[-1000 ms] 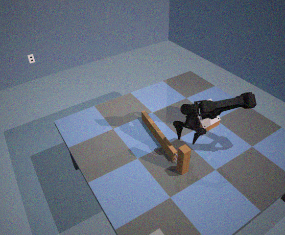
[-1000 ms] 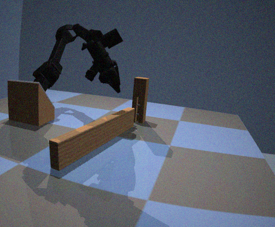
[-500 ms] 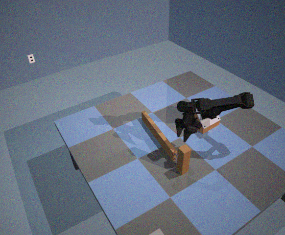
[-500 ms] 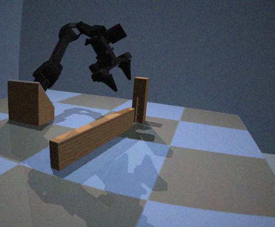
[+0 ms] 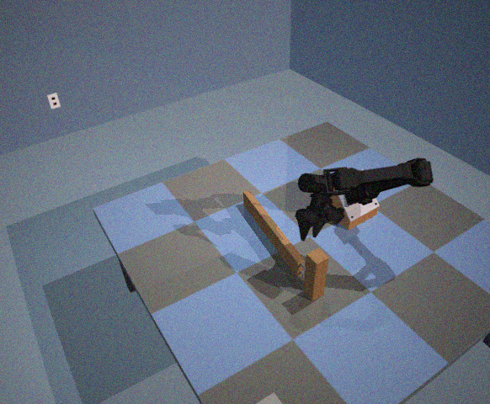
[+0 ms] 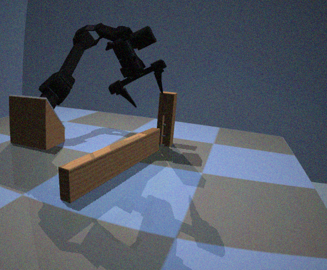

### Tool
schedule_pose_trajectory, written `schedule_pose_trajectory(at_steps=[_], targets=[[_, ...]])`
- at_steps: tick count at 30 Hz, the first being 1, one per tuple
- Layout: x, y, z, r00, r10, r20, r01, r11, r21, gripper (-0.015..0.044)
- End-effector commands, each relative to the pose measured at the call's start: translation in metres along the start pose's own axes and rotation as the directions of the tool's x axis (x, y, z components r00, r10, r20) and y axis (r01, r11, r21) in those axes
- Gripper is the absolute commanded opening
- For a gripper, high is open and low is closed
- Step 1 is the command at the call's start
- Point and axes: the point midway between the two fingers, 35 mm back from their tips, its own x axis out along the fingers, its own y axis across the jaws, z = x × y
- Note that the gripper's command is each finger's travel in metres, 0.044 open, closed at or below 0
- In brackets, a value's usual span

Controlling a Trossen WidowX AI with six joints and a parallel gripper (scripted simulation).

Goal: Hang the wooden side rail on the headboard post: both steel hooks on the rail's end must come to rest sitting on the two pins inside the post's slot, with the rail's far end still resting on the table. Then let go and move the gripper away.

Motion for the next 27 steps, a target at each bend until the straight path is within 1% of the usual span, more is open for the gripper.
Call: schedule_pose_trajectory(at_steps=[1,4,7,11,12,19,23,27], targets=[[0.0,-0.008,-0.006,0.998,0.057,-0.017,-0.031,0.739,0.673,0.044],[0.0,-0.01,-0.007,0.997,0.078,-0.019,-0.029,0.568,0.822,0.044],[0.001,-0.012,-0.008,0.995,0.099,-0.02,-0.018,0.369,0.929,0.044],[0.001,-0.015,-0.011,0.992,0.126,-0.032,0.021,0.084,0.996,0.044],[0.0,-0.016,-0.012,0.991,0.132,-0.035,0.032,0.03,0.999,0.044],[-0.001,-0.02,-0.015,0.985,0.164,-0.052,0.104,-0.325,0.94,0.044],[0.001,-0.021,-0.013,0.982,0.186,-0.039,0.132,-0.516,0.846,0.044],[0.002,-0.023,-0.01,0.978,0.207,-0.027,0.163,-0.679,0.716,0.044]])
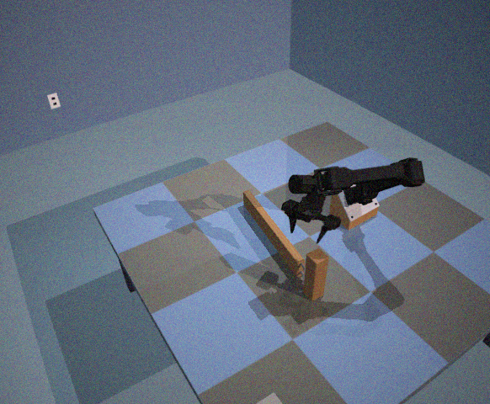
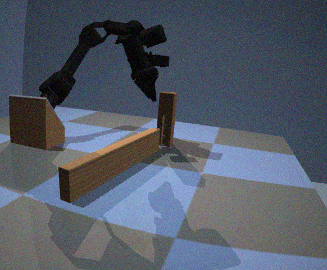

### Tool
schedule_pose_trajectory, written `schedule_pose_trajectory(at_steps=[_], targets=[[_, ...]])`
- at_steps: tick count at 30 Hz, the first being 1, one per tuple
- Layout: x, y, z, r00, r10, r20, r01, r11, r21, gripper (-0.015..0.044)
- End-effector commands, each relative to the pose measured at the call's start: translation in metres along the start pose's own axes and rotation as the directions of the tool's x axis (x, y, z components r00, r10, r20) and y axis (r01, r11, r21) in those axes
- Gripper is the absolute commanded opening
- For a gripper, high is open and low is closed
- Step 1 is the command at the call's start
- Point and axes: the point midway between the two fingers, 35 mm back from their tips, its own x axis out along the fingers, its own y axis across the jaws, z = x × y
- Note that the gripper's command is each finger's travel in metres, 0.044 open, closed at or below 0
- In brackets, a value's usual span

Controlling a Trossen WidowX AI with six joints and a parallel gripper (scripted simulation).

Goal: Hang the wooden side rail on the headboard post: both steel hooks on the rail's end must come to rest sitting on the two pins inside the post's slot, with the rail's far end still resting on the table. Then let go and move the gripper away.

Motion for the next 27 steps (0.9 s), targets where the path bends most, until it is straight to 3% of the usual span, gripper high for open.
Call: schedule_pose_trajectory(at_steps=[1,8,14,20,27], targets=[[0.001,-0.001,0.009,0.996,0.011,-0.094,0.069,0.597,0.799,0.044],[0.004,0.004,0.012,0.991,0.037,-0.129,0.115,0.264,0.958,0.044],[0.006,0.008,0.014,0.986,0.06,-0.158,0.161,-0.051,0.986,0.044],[0.007,0.011,0.016,0.979,0.082,-0.185,0.202,-0.357,0.912,0.044],[0.009,0.016,0.019,0.97,0.108,-0.216,0.232,-0.667,0.708,0.044]])
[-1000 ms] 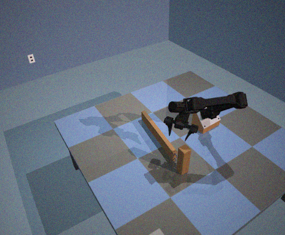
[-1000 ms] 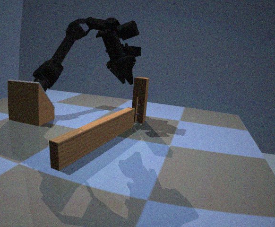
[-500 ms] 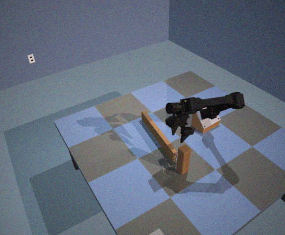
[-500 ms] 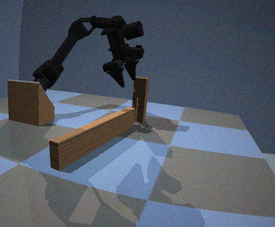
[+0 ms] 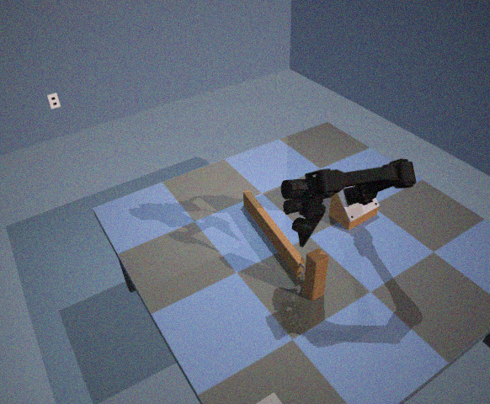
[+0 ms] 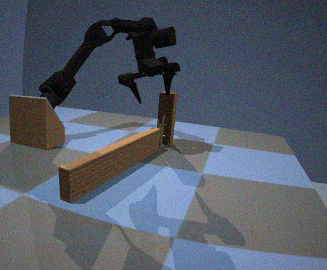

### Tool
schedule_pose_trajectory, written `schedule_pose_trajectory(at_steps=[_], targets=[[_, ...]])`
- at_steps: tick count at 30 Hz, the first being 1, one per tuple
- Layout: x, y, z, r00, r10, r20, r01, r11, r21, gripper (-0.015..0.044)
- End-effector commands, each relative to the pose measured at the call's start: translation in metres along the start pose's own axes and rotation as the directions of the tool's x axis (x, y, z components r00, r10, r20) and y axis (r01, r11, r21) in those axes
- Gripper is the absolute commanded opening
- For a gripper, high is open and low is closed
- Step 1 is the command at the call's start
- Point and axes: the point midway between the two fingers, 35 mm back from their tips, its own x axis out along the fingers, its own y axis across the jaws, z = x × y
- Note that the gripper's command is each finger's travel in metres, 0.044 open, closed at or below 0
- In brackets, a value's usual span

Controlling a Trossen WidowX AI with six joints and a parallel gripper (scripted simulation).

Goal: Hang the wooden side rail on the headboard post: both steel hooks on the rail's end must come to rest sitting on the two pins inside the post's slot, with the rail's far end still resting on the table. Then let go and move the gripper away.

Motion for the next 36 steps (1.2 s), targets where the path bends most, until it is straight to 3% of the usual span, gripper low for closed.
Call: schedule_pose_trajectory(at_steps=[1,9,36], targets=[[0.0054,0.0096,-0.0093,0.994,-0.088,-0.064,0.104,0.599,0.794,0.044],[0.007,0.0125,-0.0134,0.989,-0.113,-0.092,0.119,0.267,0.956,0.044],[0.007,0.0125,-0.0135,0.989,-0.113,-0.092,0.119,0.264,0.957,0.044]])
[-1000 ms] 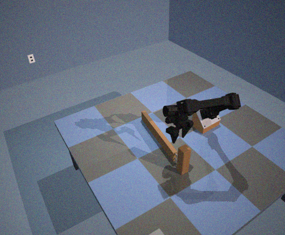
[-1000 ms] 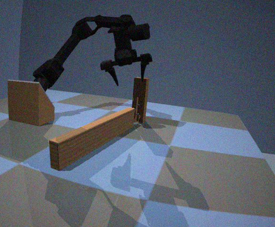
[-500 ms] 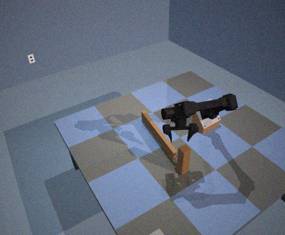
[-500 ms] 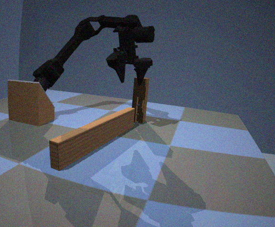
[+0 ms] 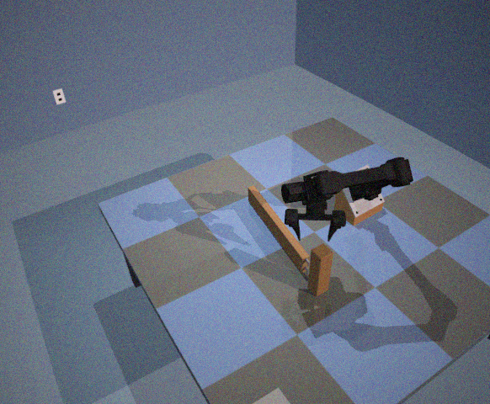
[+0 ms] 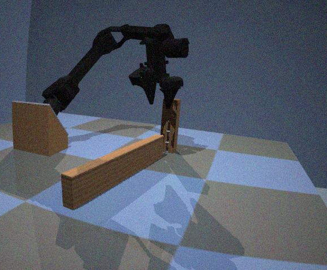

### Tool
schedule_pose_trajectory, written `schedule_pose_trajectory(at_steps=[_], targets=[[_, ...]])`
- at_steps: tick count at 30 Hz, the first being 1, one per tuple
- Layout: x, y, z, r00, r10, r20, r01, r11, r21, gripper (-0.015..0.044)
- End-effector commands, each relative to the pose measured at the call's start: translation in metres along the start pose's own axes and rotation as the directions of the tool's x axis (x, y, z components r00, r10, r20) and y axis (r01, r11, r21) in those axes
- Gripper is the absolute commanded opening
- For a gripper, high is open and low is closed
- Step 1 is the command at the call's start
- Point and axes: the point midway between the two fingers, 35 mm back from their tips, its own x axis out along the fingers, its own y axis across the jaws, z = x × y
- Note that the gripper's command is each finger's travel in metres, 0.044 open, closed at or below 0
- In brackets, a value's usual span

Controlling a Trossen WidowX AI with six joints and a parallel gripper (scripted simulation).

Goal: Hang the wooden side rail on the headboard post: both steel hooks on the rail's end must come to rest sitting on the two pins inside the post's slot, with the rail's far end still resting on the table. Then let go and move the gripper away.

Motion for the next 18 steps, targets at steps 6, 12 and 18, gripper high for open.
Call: schedule_pose_trajectory(at_steps=[6,12,18], targets=[[0.0,0.0,0.0,1.0,-0.001,0.004,0.001,1.0,0.01,0.044],[0.0,0.001,0.001,1.0,0.001,0.007,-0.001,1.0,0.001,0.044],[0.002,0.038,0.039,0.995,0.025,0.101,0.003,0.964,-0.267,0.044]])
